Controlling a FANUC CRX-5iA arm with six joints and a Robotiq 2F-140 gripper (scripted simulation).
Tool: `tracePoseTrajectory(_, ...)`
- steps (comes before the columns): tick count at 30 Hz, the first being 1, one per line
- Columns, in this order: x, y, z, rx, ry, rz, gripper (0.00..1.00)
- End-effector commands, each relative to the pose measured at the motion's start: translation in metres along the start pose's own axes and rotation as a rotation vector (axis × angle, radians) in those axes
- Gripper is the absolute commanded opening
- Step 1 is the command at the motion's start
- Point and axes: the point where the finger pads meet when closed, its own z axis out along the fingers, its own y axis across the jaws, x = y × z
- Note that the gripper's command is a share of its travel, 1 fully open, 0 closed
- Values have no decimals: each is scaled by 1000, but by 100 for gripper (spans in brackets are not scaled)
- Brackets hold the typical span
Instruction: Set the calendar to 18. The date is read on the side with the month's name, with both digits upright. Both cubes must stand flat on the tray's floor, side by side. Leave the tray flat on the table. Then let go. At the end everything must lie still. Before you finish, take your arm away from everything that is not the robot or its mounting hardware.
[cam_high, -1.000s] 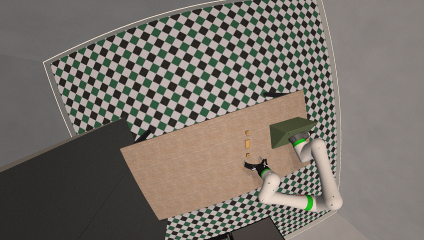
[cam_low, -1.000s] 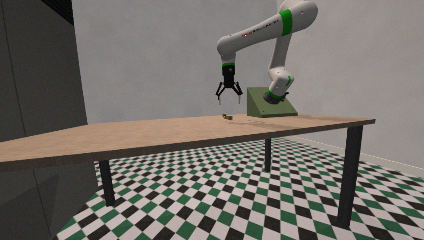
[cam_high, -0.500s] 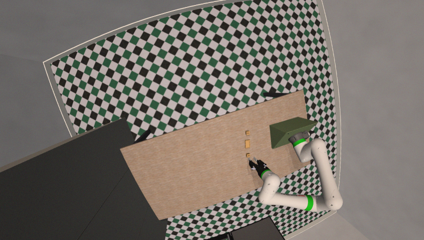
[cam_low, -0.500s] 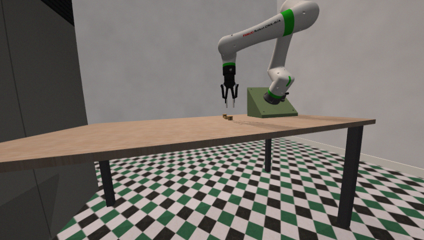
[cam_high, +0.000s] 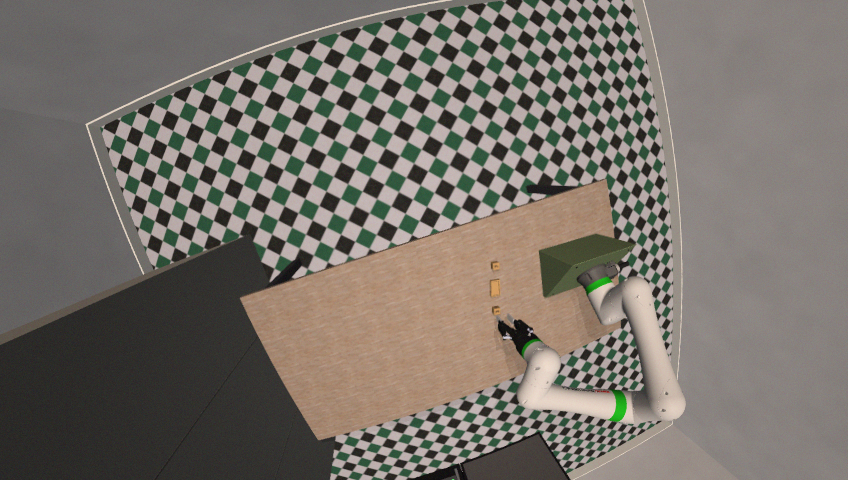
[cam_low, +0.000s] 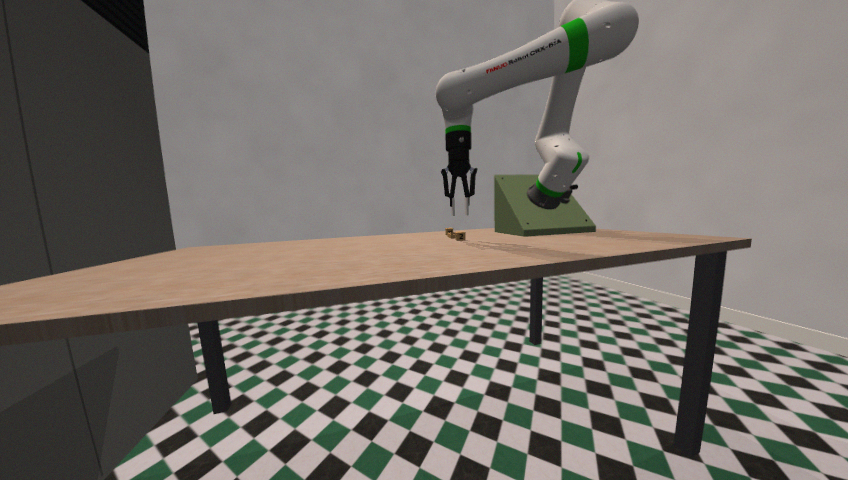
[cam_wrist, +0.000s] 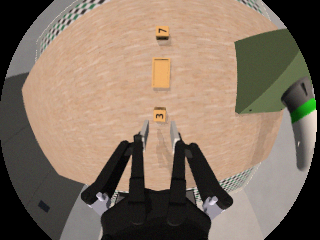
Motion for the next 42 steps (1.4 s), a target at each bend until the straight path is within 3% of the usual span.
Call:
tracePoseTrajectory(1,0,0,0,0,0,0,29)
tracePoseTrajectory(24,0,0,6,0,1,1,29)
tracePoseTrajectory(42,0,0,29,0,1,1,29)
